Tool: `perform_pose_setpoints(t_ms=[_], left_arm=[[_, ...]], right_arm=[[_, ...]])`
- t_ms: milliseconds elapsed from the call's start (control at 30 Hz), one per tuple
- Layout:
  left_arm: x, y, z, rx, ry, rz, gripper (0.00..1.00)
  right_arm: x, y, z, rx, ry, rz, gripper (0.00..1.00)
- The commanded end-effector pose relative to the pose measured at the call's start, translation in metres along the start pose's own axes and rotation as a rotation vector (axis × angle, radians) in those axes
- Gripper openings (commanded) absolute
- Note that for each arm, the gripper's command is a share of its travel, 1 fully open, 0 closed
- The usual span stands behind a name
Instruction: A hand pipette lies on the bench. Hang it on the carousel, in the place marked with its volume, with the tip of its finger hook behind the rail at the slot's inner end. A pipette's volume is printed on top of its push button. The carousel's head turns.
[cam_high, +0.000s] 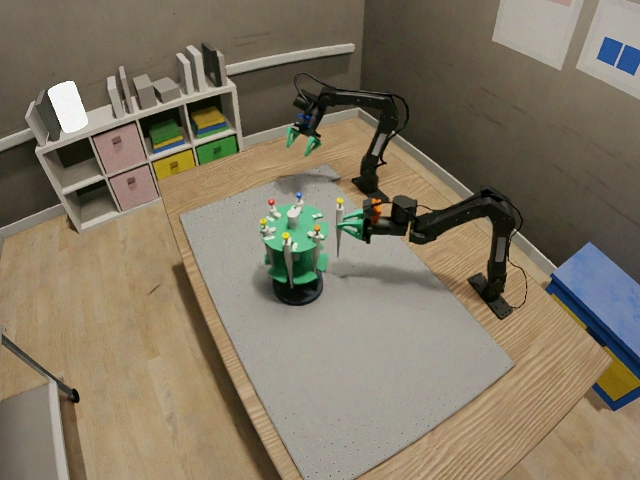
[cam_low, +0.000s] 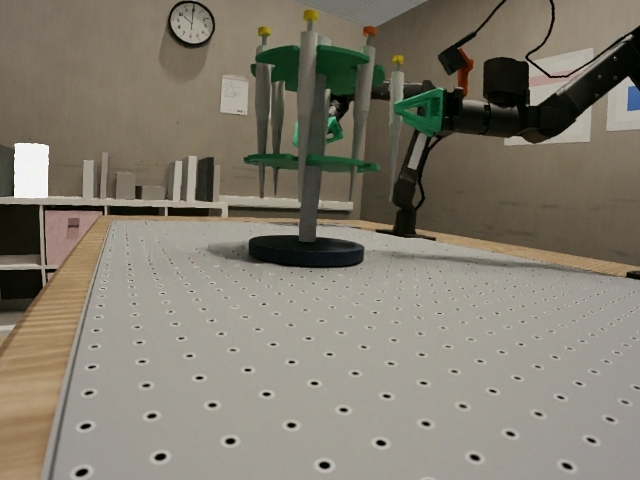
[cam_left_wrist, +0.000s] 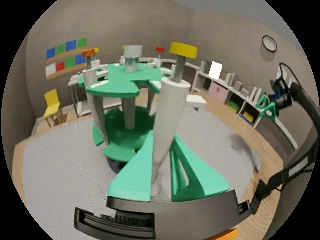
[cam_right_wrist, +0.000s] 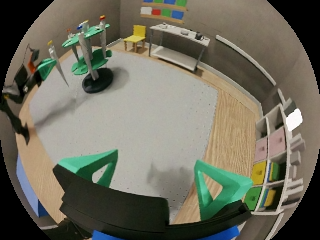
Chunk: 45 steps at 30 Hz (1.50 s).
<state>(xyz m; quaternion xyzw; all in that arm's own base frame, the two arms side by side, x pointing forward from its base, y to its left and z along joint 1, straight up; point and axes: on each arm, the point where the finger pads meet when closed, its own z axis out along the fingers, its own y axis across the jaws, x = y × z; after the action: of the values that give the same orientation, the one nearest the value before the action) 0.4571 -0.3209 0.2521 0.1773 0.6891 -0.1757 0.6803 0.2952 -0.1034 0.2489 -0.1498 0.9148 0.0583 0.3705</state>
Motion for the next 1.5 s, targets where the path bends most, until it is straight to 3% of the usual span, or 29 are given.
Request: perform_pose_setpoints(t_ms=[0,1467], left_arm=[[-0.0530,0.0007,-0.0002,0.001,-0.123,-0.023,0.12],[-0.0596,0.0002,-0.0004,0.001,-0.123,-0.023,0.12]], right_arm=[[-0.0045,-0.0036,-0.0012,-0.002,-0.023,-0.008,1.00],[-0.0045,-0.0036,-0.0012,-0.002,-0.023,-0.008,1.00]])
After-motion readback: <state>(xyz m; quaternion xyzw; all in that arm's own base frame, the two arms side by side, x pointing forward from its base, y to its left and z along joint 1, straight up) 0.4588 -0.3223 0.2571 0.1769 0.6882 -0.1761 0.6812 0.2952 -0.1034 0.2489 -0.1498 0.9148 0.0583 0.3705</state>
